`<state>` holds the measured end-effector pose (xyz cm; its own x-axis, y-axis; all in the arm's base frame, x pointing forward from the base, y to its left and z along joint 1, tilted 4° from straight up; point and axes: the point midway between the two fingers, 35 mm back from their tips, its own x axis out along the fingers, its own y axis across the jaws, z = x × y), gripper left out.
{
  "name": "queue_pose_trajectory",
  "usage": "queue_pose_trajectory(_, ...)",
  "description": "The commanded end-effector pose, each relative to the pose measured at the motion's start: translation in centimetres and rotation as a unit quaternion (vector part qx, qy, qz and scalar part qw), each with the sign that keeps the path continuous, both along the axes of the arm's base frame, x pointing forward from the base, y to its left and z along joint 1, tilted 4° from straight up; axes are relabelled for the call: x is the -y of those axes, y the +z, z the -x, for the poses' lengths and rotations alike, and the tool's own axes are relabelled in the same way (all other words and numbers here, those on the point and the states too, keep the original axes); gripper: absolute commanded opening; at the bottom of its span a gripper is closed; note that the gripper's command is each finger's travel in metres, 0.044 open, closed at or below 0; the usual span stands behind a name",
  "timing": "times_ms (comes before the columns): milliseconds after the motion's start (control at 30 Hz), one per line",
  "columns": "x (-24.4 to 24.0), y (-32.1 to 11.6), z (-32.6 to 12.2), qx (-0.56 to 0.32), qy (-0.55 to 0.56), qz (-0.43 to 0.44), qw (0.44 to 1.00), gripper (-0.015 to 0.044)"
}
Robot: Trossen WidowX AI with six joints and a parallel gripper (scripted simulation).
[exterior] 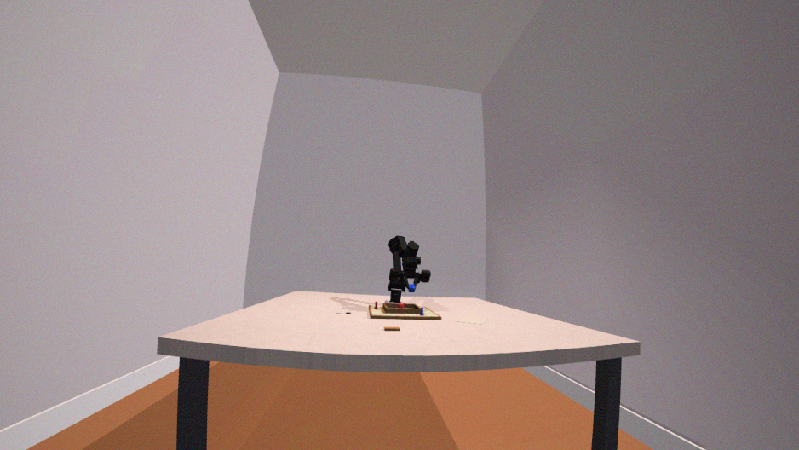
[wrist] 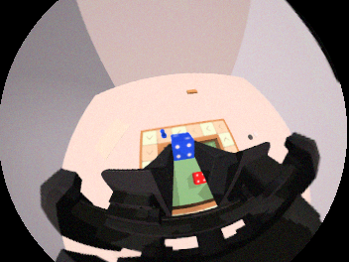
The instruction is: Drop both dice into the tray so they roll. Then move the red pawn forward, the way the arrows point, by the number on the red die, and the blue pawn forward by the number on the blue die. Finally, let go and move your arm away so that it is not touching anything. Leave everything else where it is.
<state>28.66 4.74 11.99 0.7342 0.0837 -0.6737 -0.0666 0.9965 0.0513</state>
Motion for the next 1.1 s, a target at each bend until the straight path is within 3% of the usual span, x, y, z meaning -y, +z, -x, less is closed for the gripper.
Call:
queue_pose_trajectory(0,0.12,0.24,0.34,0.002,-0.003,0.0,1.0,0.0)
queue_pose_trajectory(767,0.05,0.13,0.3,0.0,0.0,0.0,1.0,0.0)
queue_pose_trajectory(1067,0.06,0.35,0.27,0.0,0.0,0.0,1.0,0.0236)
